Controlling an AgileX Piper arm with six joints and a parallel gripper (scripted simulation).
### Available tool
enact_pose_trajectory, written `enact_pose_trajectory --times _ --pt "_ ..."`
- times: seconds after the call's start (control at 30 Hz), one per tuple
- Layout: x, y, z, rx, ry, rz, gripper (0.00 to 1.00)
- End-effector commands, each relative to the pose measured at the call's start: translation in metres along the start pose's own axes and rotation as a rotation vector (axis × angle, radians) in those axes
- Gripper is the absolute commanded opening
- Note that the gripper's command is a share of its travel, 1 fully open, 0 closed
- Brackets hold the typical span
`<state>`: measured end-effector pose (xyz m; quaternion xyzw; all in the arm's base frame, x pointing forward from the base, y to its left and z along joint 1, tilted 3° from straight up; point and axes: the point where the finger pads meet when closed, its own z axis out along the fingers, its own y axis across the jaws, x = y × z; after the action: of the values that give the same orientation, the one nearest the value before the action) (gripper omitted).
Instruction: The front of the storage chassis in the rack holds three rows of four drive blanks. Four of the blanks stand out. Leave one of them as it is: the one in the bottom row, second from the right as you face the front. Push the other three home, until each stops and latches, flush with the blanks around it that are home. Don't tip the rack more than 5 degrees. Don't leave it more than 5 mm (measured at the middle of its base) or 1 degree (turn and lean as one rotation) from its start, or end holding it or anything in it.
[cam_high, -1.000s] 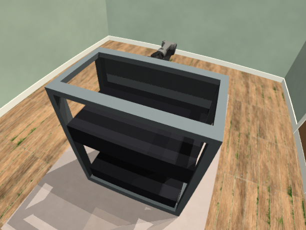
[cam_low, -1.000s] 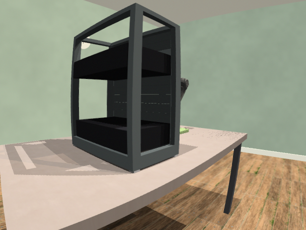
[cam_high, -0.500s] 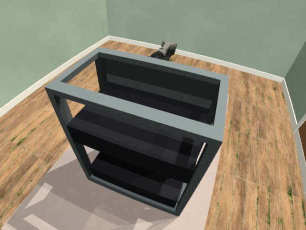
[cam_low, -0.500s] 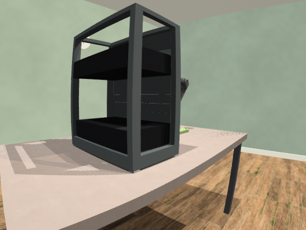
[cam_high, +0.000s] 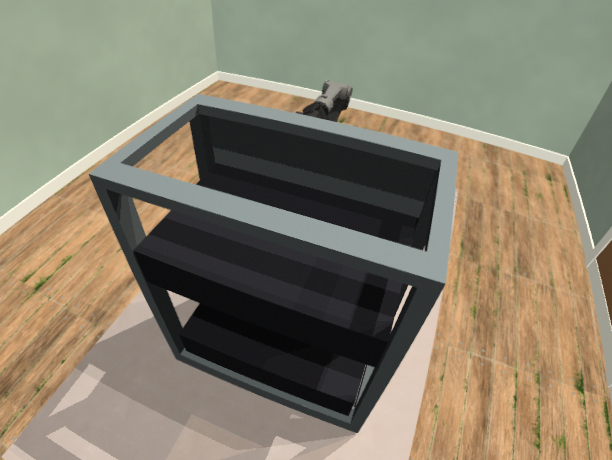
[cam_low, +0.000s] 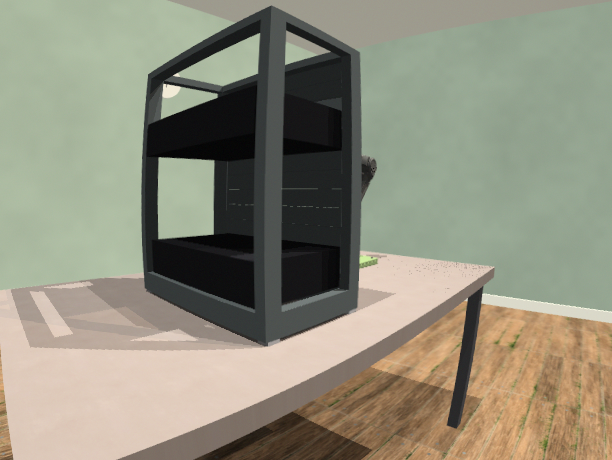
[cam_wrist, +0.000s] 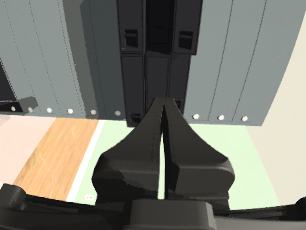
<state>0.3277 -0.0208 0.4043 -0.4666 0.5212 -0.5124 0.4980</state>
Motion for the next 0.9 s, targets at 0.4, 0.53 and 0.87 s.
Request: enact_pose_trajectory --times 0.4,0.53,0.87 --pt "-0.023 -0.011 0.006 0.006 0.003 -0.001 0.00" --pt "-0.040 -0.016 0.011 0.007 0.002 0.000 0.00" --pt "-0.061 -0.022 0.015 0.007 0.003 0.000 0.00"
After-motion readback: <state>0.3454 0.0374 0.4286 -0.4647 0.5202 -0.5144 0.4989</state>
